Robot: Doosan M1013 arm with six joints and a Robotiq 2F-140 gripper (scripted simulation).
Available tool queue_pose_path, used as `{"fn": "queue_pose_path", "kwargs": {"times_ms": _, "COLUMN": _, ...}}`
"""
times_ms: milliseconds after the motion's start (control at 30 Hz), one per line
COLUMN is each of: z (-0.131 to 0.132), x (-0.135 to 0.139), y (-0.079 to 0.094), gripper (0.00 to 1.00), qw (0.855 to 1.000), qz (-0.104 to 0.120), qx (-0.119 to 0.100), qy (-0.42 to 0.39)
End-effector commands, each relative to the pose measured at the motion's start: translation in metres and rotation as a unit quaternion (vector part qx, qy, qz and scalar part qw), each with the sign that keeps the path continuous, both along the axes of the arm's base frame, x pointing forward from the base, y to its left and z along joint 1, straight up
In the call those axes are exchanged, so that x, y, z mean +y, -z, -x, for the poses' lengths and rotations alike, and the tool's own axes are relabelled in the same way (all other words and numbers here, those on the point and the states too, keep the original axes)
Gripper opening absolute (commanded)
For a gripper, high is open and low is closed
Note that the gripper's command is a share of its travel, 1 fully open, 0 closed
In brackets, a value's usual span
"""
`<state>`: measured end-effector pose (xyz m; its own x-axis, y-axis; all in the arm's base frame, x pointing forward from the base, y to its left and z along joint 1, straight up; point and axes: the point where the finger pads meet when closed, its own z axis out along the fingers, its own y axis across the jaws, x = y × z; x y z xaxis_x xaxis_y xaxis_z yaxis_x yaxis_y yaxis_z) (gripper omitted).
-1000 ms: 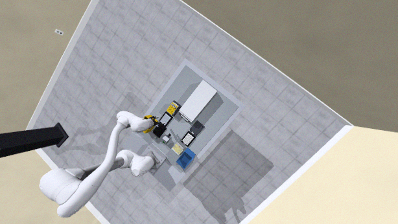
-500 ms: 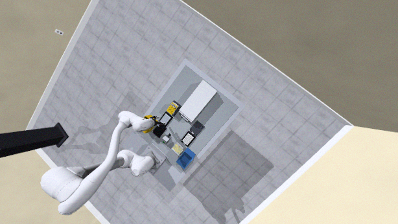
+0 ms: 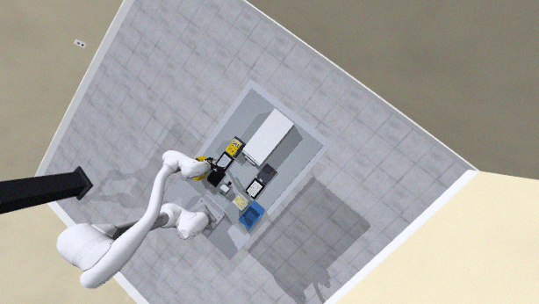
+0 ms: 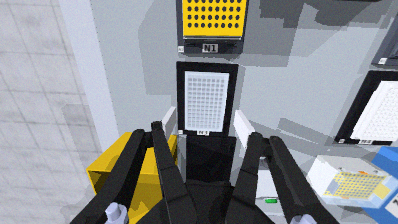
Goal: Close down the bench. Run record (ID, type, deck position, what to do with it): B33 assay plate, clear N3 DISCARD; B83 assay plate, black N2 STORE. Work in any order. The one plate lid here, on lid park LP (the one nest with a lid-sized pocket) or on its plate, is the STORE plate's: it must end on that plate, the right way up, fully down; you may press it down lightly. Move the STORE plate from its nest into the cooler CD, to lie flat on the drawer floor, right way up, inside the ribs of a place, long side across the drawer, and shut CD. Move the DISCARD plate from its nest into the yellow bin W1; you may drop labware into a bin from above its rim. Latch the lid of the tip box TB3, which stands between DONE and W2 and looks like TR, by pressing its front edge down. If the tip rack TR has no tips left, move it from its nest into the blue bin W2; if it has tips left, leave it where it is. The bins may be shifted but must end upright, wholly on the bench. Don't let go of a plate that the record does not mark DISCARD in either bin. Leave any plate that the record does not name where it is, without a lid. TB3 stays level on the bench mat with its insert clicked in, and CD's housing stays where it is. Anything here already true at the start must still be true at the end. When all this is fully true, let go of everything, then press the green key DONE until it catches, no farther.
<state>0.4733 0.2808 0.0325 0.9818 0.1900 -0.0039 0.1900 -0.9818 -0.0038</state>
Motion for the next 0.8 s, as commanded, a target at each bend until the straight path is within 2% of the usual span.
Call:
{"fn": "queue_pose_path", "kwargs": {"times_ms": 0, "z": 0.0, "x": 0.0, "y": 0.005, "gripper": 0.66, "qw": 1.0, "qz": 0.0, "qx": 0.0, "qy": 0.0}}
{"fn": "queue_pose_path", "kwargs": {"times_ms": 767, "z": 0.0, "x": 0.0, "y": 0.03, "gripper": 0.66, "qw": 1.0, "qz": 0.0, "qx": 0.0, "qy": 0.0}}
